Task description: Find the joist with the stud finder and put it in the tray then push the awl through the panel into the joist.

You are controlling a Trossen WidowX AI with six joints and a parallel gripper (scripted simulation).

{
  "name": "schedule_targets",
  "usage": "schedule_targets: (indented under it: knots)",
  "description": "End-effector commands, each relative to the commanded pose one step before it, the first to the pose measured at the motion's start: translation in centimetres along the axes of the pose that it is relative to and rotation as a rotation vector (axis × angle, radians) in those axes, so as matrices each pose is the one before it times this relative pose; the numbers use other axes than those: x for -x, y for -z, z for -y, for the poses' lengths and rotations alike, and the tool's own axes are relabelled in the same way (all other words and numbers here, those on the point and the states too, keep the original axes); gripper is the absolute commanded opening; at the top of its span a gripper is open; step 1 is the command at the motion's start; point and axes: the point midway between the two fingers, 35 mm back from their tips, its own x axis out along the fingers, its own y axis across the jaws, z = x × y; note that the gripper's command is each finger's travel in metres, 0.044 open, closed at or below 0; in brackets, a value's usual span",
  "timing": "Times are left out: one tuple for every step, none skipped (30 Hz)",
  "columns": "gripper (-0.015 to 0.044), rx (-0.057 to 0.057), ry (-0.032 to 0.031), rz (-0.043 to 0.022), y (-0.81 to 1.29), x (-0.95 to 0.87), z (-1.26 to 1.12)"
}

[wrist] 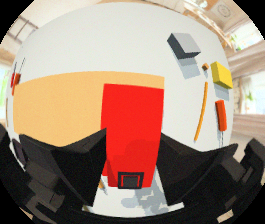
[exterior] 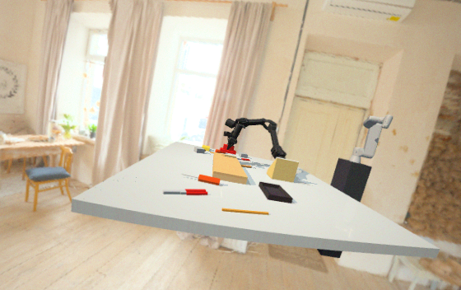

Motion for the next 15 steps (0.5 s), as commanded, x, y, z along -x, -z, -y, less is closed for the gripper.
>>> schedule_targets:
  knots:
    - [0.0000, 0.0072, -0.00436, 0.00367, 0.170, -0.464, -0.223]
    - [0.0000, 0.0000, 0.00026, 0.00010, 0.052, -0.139, 0.005]
    - [0.0000, 0.0001, 0.00027, 0.00010, 0.053, -0.138, 0.006]
    - [0.0000, 0.0001, 0.00029, 0.00010, 0.054, -0.138, 0.006]
    - [0.0000, 0.0000, 0.00001, 0.00000, 0.007, -0.025, 0.000]
    - [0.0000, 0.0000, 0.00002, 0.00001, 0.014, -0.051, 0.000]
    - [0.0000, 0.0000, 0.00004, 0.00001, 0.020, -0.072, 0.001]
    - [0.0000, 0.0000, 0.00005, 0.00001, 0.026, -0.094, 0.001]
    - [0.0000, 0.0000, 0.00007, 0.00002, 0.033, -0.116, 0.001]
    - [0.0000, 0.0000, 0.00010, 0.00003, 0.041, -0.139, 0.002]
    - [0.0000, 0.0000, 0.00012, 0.00003, 0.046, -0.153, 0.002]
    - [0.0000, 0.0000, 0.00014, 0.00004, 0.048, -0.156, 0.003]
    - [0.0000, 0.0000, 0.00015, 0.00004, 0.049, -0.156, 0.003]
    - [0.0000, 0.0000, 0.00016, 0.00005, 0.049, -0.155, 0.003]
    - [0.0000, 0.0000, 0.00018, 0.00005, 0.050, -0.155, 0.003]
